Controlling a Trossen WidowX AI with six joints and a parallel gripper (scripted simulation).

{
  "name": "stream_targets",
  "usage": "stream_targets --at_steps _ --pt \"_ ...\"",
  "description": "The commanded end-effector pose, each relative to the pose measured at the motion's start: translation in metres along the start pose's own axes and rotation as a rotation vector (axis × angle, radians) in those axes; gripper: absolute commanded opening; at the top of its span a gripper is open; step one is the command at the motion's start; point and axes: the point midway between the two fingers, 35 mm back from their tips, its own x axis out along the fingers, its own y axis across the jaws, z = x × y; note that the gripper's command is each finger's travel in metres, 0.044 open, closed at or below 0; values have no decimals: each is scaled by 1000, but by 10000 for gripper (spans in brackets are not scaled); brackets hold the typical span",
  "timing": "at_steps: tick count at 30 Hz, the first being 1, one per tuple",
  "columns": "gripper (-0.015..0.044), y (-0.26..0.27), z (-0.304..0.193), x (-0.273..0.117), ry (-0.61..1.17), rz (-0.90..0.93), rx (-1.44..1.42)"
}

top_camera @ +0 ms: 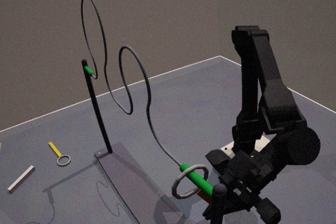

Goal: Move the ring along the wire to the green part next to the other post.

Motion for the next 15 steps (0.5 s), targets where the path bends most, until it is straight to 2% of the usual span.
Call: stream_targets --at_steps 1,10,15 --pt "-150 0 -1 1 -1 -4 4" --pt "-150 0 -1 1 -1 -4 4" --pt "-19 0 0 0 0 -1 -1"
